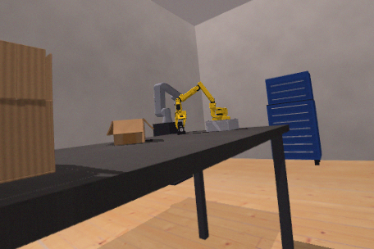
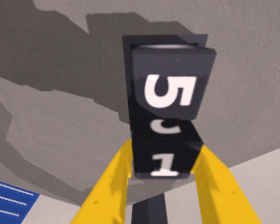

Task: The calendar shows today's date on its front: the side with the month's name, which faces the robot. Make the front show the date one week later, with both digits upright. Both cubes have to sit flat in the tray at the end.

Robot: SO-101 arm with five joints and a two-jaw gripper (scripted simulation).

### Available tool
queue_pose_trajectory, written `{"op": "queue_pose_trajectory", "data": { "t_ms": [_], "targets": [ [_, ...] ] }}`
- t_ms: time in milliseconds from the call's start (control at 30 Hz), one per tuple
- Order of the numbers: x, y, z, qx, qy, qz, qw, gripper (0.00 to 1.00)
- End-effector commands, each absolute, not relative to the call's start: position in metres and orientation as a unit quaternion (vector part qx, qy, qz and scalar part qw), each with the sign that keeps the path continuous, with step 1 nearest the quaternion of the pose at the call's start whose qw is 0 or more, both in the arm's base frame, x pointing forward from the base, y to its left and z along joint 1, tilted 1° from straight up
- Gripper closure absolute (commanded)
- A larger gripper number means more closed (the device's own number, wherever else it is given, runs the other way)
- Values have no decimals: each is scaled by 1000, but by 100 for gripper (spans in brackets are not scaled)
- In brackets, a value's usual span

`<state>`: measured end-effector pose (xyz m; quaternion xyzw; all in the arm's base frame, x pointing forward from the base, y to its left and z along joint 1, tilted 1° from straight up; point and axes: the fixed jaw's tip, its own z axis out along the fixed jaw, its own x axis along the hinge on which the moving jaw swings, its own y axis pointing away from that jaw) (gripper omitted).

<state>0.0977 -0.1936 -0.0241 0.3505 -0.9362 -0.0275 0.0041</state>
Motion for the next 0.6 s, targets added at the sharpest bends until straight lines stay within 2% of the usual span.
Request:
{"op": "queue_pose_trajectory", "data": {
  "t_ms": [0,567],
  "targets": [
    [101,-198,-17,347,-938,-12,2,100],
    [100,-195,1,347,-938,-12,2,100]
  ]
}}
